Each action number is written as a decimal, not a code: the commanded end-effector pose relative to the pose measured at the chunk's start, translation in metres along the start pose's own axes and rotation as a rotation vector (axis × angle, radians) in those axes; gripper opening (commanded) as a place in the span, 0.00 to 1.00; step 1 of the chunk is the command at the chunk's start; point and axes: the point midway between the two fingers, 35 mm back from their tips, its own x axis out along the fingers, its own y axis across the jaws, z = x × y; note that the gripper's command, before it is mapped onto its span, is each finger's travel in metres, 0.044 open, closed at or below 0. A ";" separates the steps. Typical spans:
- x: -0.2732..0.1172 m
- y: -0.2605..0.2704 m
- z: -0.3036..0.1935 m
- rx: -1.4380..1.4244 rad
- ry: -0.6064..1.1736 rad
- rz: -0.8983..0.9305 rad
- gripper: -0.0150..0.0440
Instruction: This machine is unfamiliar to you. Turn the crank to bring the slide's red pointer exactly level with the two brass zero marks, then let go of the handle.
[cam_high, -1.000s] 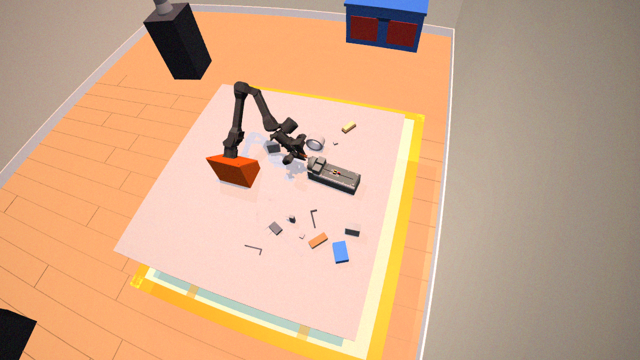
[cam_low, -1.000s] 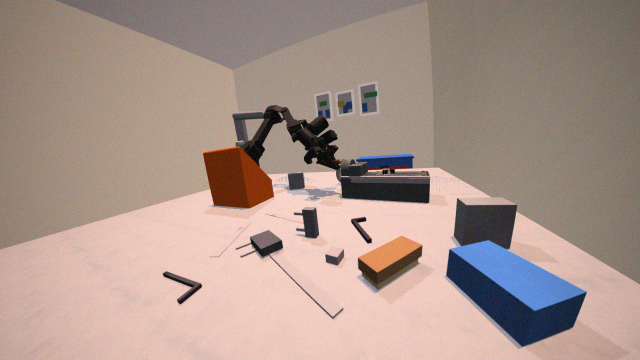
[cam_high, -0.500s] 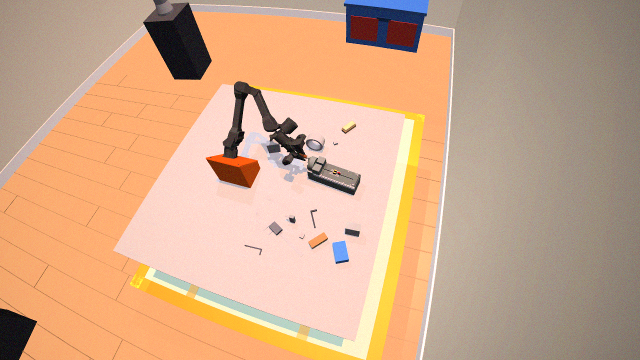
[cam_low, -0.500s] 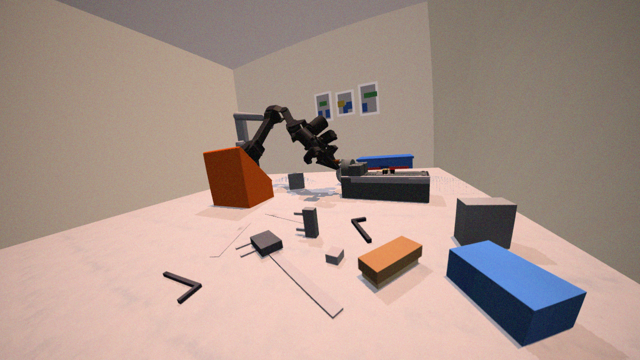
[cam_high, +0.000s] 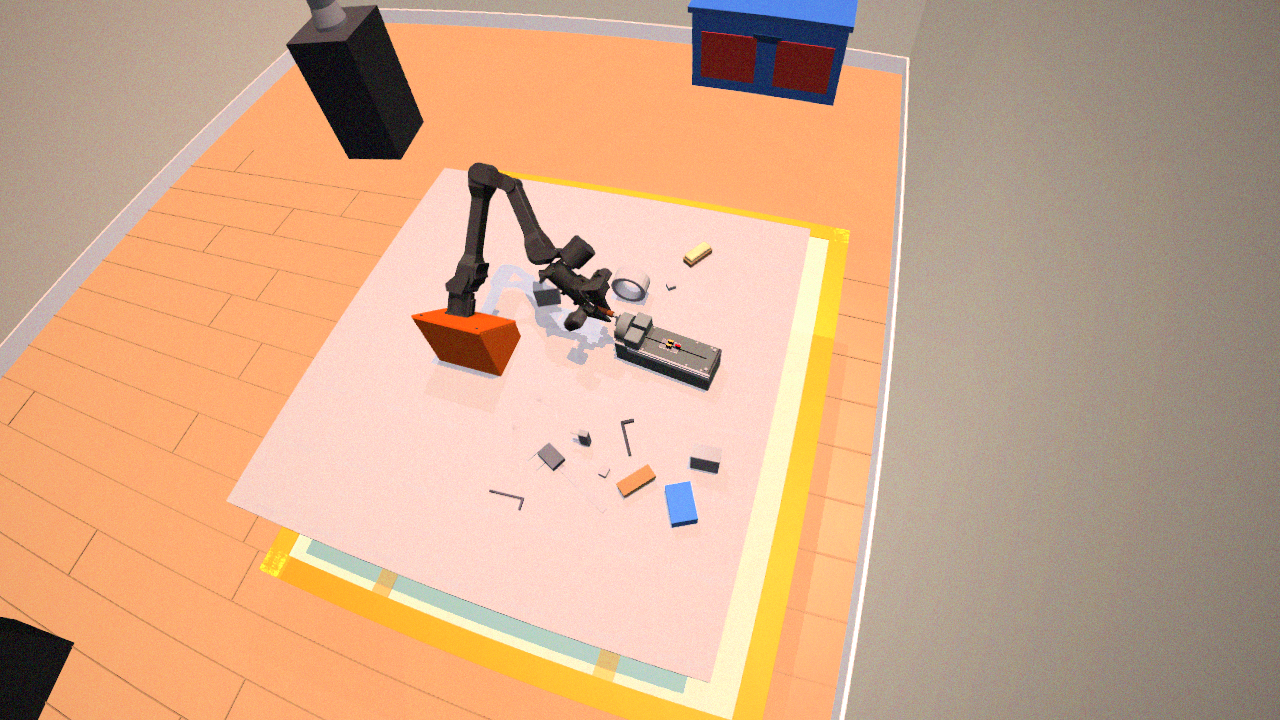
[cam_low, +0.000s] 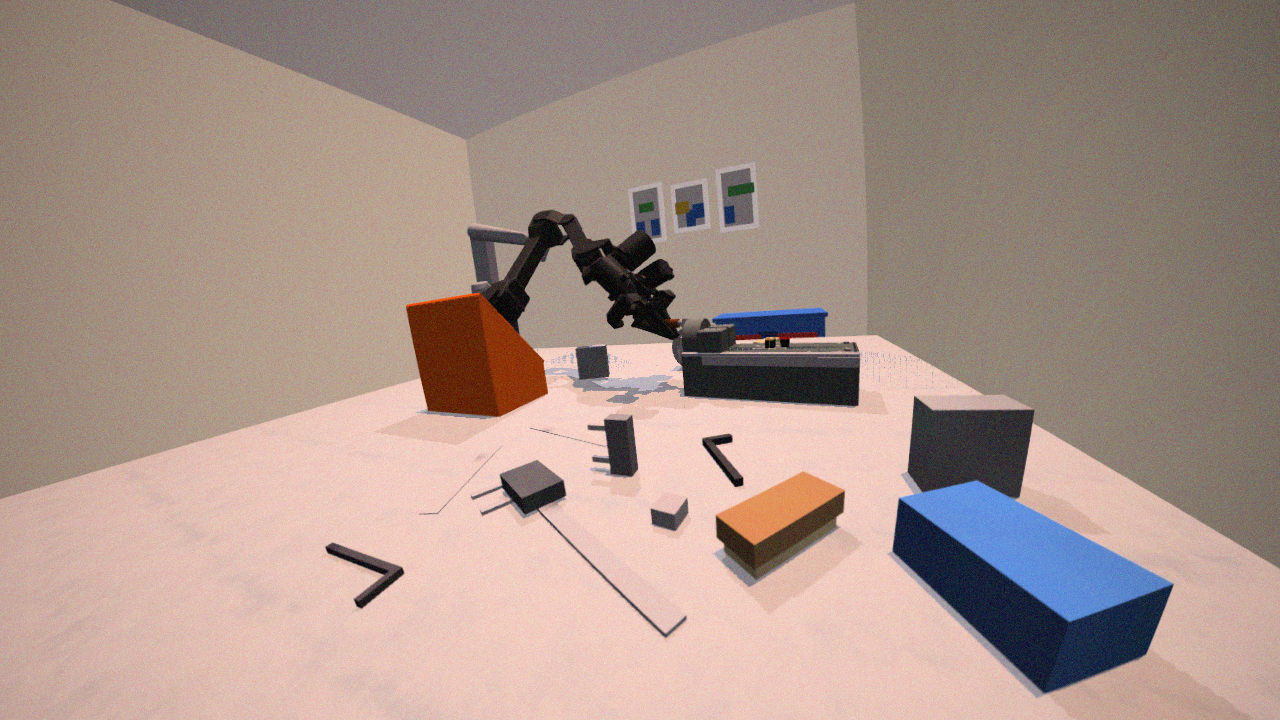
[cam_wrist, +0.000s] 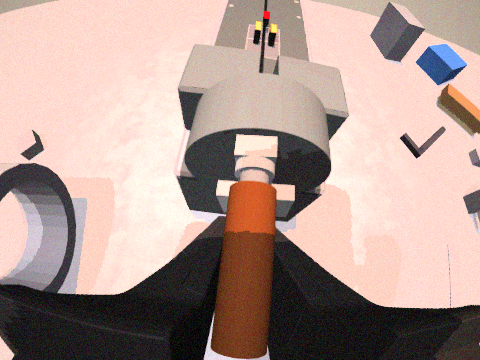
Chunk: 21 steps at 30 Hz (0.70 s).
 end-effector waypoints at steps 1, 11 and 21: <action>-0.001 -0.009 0.001 0.011 -0.007 -0.024 0.25; -0.001 -0.010 0.001 0.011 -0.007 -0.024 0.25; -0.001 -0.011 0.000 0.011 -0.007 -0.024 0.25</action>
